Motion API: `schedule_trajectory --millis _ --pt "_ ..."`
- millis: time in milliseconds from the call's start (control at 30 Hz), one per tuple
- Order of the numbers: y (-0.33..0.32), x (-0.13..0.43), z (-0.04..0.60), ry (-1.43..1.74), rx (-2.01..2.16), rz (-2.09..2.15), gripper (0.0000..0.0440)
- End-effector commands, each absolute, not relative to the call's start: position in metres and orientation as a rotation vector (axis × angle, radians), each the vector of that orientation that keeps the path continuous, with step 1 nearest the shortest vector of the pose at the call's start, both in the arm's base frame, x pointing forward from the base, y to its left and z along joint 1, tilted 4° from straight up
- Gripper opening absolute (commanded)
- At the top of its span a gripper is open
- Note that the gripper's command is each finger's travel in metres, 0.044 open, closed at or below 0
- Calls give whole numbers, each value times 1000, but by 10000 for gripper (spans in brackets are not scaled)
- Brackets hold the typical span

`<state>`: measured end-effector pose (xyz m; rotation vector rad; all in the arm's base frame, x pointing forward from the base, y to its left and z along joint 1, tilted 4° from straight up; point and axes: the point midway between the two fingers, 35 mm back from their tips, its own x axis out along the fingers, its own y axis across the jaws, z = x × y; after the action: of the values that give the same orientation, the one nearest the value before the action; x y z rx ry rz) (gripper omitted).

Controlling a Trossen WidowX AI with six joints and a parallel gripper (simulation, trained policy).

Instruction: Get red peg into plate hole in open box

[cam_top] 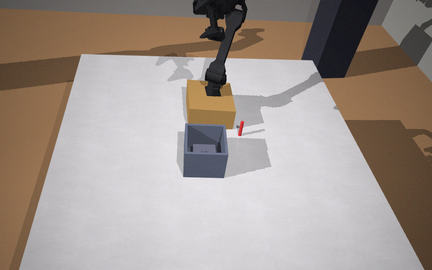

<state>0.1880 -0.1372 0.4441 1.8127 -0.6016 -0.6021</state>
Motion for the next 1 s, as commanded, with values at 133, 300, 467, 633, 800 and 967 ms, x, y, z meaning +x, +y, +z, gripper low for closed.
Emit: schedule_trajectory --millis 133,300,467,633,800,967 --pt "-107 217 425 -437 2001 -546 435" --pt "-87 231 413 -331 2100 -528 434" --pt "-65 242 400 -216 2190 -524 432" --pt "-41 252 386 -93 2265 -535 429" --pt "-16 260 370 38 2319 -560 427" --pt "9 265 353 172 2346 -599 424"
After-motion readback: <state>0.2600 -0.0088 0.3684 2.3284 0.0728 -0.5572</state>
